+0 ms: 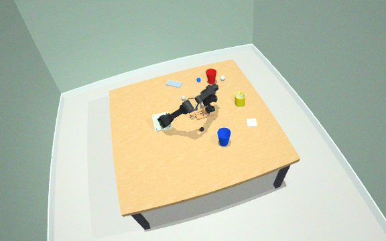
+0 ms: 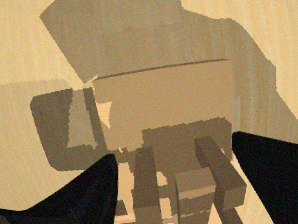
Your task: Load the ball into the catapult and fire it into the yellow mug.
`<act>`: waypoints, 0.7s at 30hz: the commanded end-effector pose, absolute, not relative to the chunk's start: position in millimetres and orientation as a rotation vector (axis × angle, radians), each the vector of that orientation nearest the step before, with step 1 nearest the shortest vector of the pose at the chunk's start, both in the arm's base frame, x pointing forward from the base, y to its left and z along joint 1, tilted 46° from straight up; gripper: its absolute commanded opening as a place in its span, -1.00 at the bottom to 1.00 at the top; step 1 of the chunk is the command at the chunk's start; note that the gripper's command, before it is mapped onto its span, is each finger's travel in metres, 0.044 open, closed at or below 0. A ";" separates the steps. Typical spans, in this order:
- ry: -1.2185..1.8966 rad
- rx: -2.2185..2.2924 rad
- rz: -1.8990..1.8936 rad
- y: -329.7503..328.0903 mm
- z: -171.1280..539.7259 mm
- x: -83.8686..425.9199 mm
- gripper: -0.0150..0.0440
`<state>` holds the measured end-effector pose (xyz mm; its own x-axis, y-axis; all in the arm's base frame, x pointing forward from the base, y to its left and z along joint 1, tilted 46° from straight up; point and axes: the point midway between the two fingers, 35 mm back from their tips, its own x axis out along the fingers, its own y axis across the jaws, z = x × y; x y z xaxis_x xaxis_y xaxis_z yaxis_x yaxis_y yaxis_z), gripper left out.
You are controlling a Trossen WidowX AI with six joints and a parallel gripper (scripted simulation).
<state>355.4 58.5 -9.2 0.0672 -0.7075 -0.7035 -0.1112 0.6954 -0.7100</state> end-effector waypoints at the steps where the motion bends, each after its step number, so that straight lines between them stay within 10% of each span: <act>1: 1.459 -0.719 -0.514 58.5 -9.0 355.4 0.20; 13: 1.460 -0.719 -0.512 86.4 17.8 353.5 -0.49; 21: 1.461 -0.723 -0.513 91.4 23.4 353.0 -0.49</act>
